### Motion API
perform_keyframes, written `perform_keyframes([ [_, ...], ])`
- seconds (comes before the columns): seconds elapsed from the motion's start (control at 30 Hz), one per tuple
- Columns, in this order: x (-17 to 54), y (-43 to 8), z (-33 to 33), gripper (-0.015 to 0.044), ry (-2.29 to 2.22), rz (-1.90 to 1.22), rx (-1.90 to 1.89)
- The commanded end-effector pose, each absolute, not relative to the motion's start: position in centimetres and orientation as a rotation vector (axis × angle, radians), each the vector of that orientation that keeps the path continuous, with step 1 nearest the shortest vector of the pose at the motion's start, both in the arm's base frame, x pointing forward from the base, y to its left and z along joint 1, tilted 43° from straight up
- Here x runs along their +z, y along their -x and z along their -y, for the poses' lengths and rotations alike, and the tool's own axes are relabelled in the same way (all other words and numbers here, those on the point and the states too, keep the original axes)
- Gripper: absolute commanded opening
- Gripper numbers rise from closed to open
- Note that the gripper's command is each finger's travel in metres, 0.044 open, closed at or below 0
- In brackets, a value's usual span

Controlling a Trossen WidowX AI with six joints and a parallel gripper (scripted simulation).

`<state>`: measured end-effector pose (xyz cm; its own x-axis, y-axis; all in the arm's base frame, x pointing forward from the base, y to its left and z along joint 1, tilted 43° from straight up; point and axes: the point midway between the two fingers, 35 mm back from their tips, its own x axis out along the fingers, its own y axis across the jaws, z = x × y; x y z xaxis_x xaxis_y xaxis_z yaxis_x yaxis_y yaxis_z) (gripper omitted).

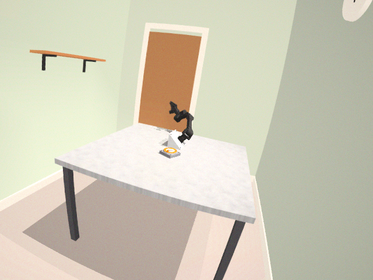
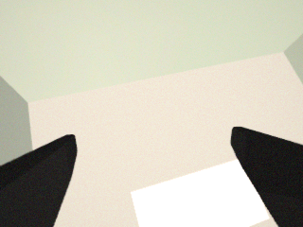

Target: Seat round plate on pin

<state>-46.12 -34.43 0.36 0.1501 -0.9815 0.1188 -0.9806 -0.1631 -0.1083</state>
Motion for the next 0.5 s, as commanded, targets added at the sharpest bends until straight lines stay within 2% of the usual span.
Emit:
perform_keyframes([
  [0.0,0.4,46.1,34.5,0.0374,2.364,-2.020,-0.272],
  [0.07,0.4,45.4,36.0,0.0321,2.272,-1.926,-0.406],
  [0.13,0.8,42.4,40.7,0.0269,2.188,-1.730,-0.524],
  [0.3,1.2,39.0,44.8,0.0138,2.111,-1.571,-0.598],
  [0.47,1.7,31.2,51.6,0.0006,1.916,-1.280,-0.672],
])
